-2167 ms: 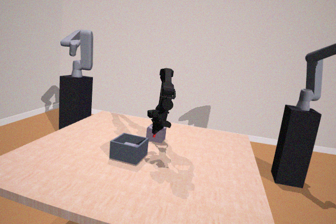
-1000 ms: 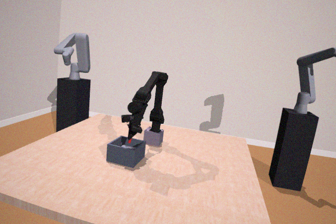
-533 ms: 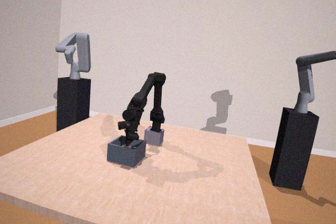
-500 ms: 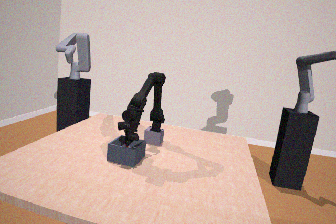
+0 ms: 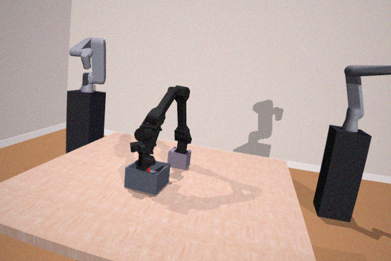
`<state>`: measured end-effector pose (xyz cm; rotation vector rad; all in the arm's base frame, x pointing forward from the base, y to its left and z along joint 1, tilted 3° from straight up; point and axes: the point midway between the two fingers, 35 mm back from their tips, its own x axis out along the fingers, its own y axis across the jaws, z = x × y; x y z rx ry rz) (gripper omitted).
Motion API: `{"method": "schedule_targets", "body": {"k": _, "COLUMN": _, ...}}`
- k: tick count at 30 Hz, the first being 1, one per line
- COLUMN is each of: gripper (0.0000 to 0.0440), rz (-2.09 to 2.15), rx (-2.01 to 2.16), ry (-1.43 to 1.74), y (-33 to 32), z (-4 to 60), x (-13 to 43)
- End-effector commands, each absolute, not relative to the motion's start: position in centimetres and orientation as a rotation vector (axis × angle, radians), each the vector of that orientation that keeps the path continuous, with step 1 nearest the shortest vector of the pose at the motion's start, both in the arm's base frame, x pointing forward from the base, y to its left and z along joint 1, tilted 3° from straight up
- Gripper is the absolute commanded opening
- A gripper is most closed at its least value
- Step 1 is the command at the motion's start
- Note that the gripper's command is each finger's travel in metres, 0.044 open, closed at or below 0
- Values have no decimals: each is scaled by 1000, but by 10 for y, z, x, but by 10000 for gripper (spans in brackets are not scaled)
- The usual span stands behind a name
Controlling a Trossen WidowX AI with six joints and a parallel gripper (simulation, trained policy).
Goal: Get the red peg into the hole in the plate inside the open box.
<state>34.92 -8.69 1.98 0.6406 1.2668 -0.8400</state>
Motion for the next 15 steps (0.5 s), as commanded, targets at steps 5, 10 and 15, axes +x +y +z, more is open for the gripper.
{"method": "schedule_targets", "body": {"k": 5, "gripper": 440, "rz": -844, "rx": 641, "ry": 1132, "y": -114, "z": 34, "x": 384}}
{"method": "schedule_targets", "body": {"k": 10, "gripper": 440, "rz": -857, "rx": 639, "ry": 1071, "y": -130, "z": 44, "x": 395}}
{"method": "schedule_targets", "body": {"k": 15, "gripper": 440, "rz": -858, "rx": 639, "ry": 1068, "y": -131, "z": 44, "x": 396}}
